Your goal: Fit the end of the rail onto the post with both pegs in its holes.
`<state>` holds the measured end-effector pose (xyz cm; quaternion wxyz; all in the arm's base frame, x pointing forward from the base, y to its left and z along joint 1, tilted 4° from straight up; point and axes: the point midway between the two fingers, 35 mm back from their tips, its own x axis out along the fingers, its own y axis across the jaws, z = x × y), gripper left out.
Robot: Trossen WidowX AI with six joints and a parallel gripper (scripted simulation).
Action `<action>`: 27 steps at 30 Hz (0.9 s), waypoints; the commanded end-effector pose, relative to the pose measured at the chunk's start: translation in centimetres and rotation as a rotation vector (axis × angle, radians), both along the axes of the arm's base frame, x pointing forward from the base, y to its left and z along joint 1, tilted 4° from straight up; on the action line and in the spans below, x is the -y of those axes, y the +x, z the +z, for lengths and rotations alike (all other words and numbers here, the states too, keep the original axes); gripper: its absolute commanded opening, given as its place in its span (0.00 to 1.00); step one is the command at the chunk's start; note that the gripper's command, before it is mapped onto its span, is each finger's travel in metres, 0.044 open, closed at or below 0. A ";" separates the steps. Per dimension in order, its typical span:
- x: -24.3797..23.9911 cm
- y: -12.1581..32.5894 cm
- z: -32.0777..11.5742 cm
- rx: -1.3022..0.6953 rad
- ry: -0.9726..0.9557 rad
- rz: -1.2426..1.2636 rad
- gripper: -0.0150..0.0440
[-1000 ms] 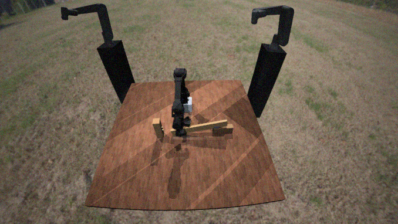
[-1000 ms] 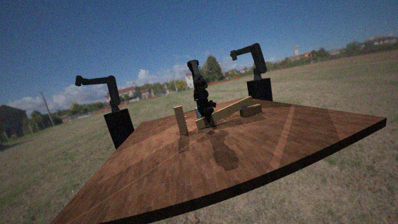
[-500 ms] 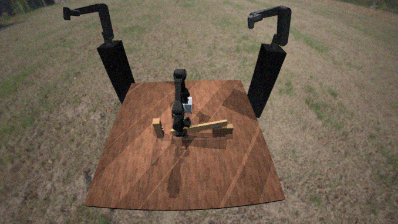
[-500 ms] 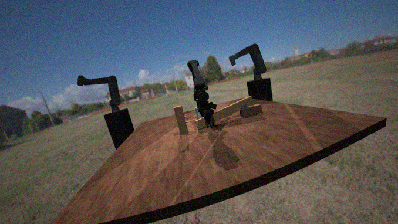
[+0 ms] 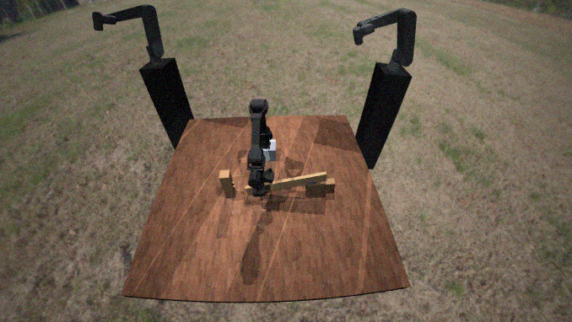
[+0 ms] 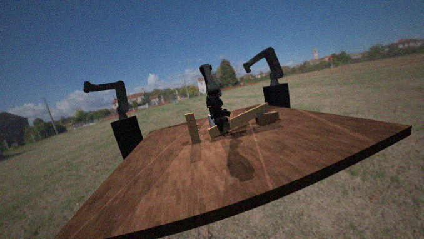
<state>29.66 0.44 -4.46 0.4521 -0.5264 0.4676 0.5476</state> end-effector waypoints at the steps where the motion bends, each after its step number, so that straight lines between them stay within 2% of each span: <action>1: -0.1 -0.1 -0.2 -0.004 0.004 0.002 0.25; 27: 0.0 0.1 0.8 -0.004 0.004 0.002 0.25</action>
